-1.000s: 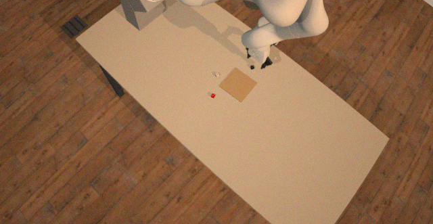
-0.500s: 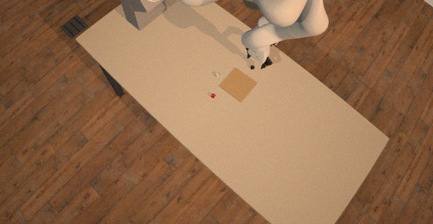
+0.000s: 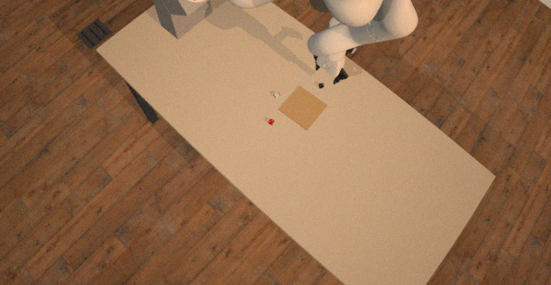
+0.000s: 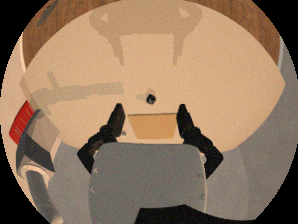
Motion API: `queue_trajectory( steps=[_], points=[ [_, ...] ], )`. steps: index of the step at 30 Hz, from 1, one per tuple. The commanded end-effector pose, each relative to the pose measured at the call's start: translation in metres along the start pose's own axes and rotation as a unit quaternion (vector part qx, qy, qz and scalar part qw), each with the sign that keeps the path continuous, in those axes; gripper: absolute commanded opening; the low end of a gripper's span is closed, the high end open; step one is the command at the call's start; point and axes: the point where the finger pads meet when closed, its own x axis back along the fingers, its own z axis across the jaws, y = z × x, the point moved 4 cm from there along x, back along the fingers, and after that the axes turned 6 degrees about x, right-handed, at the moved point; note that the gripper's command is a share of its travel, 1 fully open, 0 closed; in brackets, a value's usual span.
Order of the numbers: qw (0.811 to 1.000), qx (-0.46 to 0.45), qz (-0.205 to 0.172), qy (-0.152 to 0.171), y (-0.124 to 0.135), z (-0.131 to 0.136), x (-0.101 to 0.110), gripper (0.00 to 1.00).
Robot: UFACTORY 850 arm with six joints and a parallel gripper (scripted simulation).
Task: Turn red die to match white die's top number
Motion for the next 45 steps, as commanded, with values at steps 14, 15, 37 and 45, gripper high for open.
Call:
queue_trajectory(
  steps=[14, 15, 37, 45],
  points=[
    [1.000, 0.000, -0.001, -0.001, 0.000, 0.000, 0.084, 1.00],
    [1.000, 0.000, -0.001, -0.001, 0.000, 0.000, 0.084, 1.00],
    [0.999, 0.022, -0.016, 0.029, 0.053, 0.013, 0.066, 1.00],
    [0.998, 0.037, -0.023, 0.043, 0.089, 0.016, 0.057, 1.00]
  ],
)
